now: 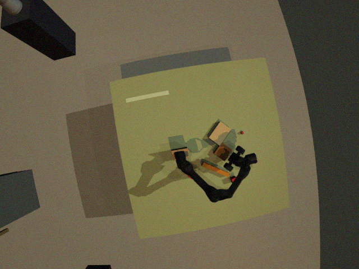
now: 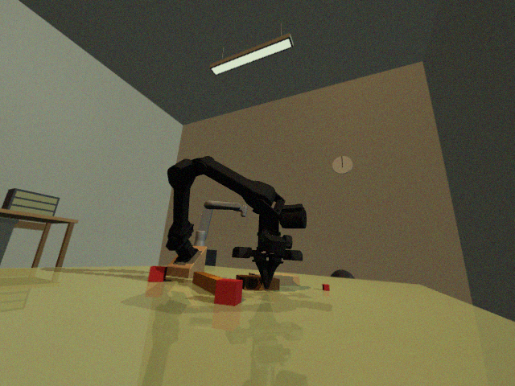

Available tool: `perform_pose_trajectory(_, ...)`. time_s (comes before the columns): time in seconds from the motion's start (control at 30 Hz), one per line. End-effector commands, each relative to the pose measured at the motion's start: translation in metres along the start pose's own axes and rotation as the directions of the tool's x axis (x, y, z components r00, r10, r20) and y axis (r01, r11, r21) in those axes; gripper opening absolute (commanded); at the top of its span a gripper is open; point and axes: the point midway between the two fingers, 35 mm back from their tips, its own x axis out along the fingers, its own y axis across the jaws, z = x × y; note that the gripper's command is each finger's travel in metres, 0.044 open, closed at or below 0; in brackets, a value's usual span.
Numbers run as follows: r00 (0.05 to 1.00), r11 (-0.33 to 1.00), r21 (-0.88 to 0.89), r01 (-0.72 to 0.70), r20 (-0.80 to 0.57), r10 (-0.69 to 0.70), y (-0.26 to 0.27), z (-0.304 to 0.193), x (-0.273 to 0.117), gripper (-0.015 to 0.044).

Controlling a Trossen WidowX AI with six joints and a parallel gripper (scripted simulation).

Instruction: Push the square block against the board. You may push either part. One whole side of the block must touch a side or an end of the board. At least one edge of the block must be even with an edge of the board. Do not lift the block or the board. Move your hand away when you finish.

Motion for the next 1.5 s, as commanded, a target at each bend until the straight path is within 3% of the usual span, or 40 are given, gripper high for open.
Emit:
perform_pose_trajectory(0.0,1.000,1.000,-0.001,0.005,-0.003,-0.005,0.000,-0.008,0.002,0.0000)
perform_pose_trajectory(1.47,1.000,1.000,-0.004,0.003,-0.007,-0.003,0.003,-0.080,0.001,0.0000)
